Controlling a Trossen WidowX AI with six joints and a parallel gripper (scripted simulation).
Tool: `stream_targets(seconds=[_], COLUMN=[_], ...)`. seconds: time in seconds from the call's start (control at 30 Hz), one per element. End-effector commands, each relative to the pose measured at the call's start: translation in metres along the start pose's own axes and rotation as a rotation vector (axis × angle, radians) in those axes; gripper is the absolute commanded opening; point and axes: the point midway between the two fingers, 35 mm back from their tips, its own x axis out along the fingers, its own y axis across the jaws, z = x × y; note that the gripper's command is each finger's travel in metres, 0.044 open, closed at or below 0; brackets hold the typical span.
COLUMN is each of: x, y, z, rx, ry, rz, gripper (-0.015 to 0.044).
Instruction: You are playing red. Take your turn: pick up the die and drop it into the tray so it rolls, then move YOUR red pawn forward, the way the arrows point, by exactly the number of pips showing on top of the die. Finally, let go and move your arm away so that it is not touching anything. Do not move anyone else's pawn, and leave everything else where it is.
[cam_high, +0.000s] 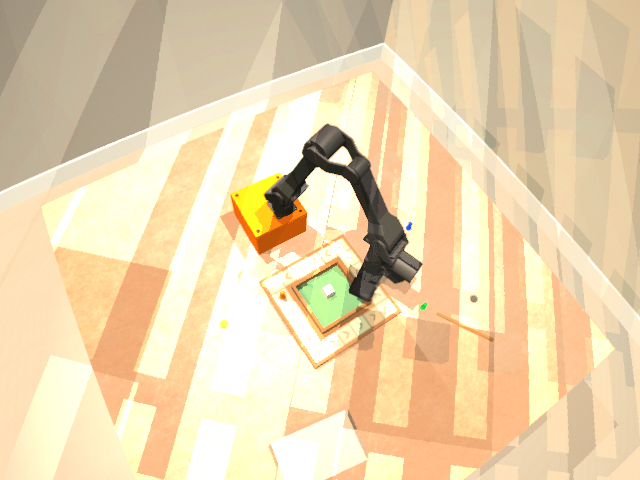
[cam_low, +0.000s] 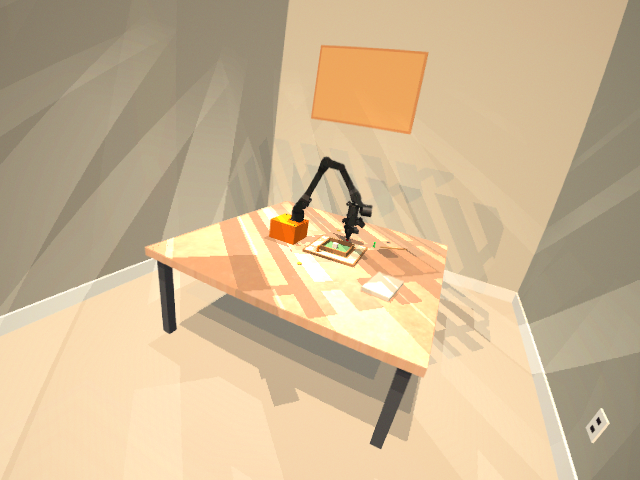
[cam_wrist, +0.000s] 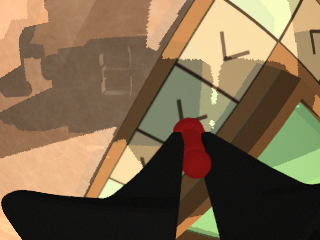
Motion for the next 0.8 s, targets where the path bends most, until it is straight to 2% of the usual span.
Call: stream_targets(seconds=[0.0,0.4,0.7,0.77], x=[0.003,0.019,0.015,0.004], y=[-0.001,-0.001,0.0,0.0], z=[0.001,0.001,0.002,0.003], rx=[0.005,0.005,0.0,0.001], ry=[-0.006,-0.005,-0.008,-0.008], rz=[-0.007,-0.007,-0.002,-0.003], gripper=[0.0,0.0,0.0236,0.0289])
